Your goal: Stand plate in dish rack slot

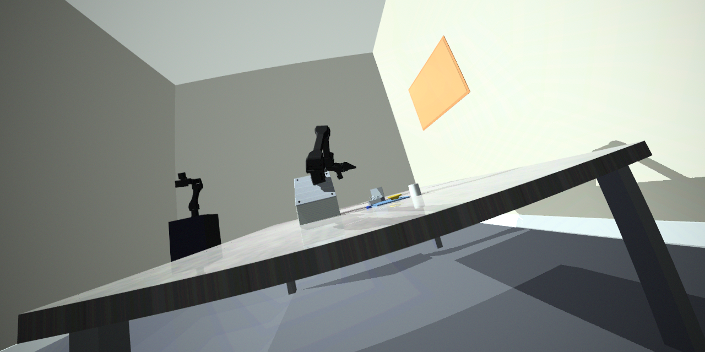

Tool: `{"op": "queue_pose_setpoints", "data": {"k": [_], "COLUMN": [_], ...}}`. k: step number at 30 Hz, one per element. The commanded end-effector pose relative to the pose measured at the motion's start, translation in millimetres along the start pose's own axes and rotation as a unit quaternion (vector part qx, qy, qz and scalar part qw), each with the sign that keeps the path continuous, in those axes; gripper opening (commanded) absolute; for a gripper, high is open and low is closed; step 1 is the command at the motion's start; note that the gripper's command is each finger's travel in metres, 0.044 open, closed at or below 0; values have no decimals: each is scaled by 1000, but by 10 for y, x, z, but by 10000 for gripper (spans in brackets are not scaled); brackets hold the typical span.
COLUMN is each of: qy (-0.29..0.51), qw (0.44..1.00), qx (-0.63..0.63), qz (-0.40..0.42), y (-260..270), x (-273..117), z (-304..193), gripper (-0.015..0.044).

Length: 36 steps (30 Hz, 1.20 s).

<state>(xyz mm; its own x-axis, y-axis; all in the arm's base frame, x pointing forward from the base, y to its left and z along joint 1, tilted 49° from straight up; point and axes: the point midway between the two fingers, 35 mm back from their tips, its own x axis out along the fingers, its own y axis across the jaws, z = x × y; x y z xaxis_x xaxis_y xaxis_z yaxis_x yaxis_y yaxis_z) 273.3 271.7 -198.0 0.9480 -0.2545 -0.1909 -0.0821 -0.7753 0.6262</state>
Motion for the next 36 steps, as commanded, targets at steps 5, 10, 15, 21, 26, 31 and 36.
{"op": "queue_pose_setpoints", "data": {"k": [5,10,15,21,26,31,36], "qy": [-22,-41,-61,-75,-97,-115,-128], "qw": [999,995,984,972,951,927,899], "qx": [39,89,167,222,288,350,409], "qz": [0,10,20,30,46,70,92], "y": [45,120,233,331,487,668,864], "x": [157,293,451,570,733,893,1042], "z": [34,-37,-160,-240,-321,-384,-420], "gripper": [400,400,400,400,400,400,400]}}
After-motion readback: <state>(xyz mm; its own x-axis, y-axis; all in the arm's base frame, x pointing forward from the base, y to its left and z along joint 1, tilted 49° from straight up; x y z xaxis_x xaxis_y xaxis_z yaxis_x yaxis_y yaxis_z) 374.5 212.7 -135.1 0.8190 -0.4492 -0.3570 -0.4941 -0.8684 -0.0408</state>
